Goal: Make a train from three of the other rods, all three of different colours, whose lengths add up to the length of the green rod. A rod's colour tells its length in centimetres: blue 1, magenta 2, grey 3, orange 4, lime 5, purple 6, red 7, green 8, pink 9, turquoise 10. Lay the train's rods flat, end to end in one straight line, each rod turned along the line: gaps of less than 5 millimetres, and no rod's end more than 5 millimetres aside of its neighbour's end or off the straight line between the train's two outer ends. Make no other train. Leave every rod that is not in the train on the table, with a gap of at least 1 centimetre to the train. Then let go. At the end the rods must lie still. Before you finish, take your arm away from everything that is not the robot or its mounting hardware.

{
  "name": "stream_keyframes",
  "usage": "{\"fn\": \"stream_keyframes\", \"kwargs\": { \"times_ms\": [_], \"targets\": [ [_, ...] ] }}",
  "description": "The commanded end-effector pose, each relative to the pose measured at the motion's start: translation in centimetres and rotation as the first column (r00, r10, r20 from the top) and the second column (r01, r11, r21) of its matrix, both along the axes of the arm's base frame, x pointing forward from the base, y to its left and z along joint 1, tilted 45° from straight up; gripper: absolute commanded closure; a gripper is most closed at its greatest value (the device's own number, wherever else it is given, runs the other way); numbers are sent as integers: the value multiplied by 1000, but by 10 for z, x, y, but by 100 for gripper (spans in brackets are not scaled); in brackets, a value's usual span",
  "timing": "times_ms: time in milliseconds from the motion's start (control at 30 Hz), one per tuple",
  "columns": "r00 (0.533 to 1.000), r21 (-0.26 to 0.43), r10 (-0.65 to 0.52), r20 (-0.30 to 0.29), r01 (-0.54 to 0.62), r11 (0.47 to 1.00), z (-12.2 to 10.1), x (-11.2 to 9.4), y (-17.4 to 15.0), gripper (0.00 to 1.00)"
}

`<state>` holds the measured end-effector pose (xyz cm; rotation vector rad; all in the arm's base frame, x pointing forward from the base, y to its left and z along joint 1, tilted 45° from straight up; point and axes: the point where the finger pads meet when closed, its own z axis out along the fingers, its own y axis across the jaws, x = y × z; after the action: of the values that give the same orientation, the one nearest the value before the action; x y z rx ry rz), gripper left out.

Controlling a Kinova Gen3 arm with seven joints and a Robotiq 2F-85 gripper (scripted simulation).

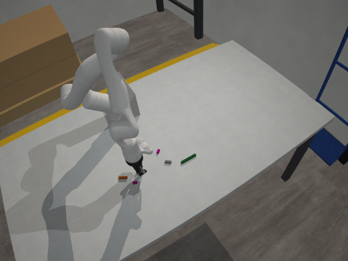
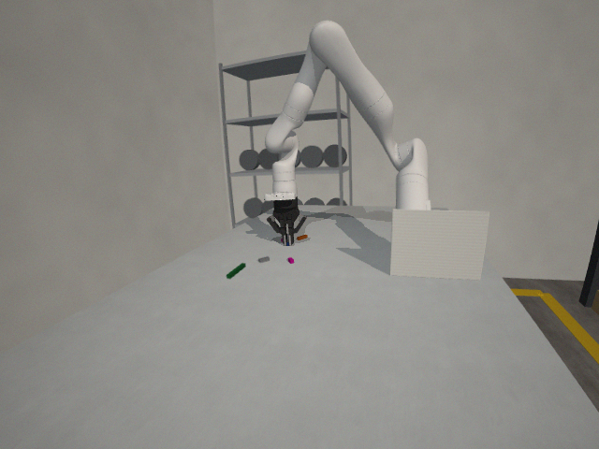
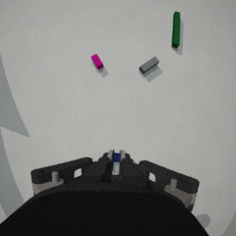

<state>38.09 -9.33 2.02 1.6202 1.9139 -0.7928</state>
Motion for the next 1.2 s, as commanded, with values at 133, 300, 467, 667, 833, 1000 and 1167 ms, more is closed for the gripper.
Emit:
{"fn": "stream_keyframes", "kwargs": {
  "times_ms": [133,300,467,667,833,1000,1167],
  "targets": [
    [1000,1,1,1,-1,1000,0,0,1,95],
    [1000,1,1,1,-1,1000,0,0,1,95],
    [1000,1,1,1,-1,1000,0,0,1,92],
    [1000,1,1,1,-1,1000,0,0,1,84],
    [1000,1,1,1,-1,1000,0,0,1,80],
    [1000,1,1,1,-1,1000,0,0,1,76],
    [1000,1,1,1,-1,1000,0,0,1,76]
  ]
}}
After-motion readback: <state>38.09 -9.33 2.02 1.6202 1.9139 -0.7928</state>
